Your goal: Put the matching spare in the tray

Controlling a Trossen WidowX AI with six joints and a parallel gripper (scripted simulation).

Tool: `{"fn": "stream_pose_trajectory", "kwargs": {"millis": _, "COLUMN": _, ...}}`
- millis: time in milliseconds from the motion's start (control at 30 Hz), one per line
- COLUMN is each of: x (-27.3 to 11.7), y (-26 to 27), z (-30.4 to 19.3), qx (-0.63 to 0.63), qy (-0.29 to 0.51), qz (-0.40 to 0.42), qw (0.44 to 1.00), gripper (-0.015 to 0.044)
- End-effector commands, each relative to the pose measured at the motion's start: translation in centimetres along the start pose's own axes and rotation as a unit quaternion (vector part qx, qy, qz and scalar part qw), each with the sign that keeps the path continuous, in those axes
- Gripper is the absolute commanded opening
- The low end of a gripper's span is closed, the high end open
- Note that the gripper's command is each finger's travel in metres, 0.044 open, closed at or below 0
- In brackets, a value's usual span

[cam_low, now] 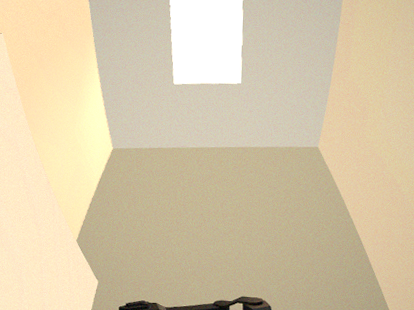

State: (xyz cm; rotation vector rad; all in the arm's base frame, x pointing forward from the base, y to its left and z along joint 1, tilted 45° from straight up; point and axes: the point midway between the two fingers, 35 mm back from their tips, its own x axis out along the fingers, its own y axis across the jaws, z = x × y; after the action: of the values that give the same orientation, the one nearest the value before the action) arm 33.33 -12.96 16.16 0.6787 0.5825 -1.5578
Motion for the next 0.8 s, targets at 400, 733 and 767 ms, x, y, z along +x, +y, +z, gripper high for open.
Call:
{"fn": "stream_pose_trajectory", "kwargs": {"millis": 400, "x": 1.3, "y": -0.2, "z": 0.0, "qx": -0.004, "qy": -0.003, "qz": -0.001, "qw": 1.000, "gripper": 0.0000}}
{"fn": "stream_pose_trajectory", "kwargs": {"millis": 733, "x": 2.0, "y": -0.3, "z": 0.0, "qx": -0.004, "qy": -0.004, "qz": -0.001, "qw": 1.000, "gripper": 0.0000}}
{"fn": "stream_pose_trajectory", "kwargs": {"millis": 767, "x": 2.1, "y": -0.3, "z": 0.0, "qx": -0.004, "qy": -0.004, "qz": -0.001, "qw": 1.000, "gripper": 0.0000}}
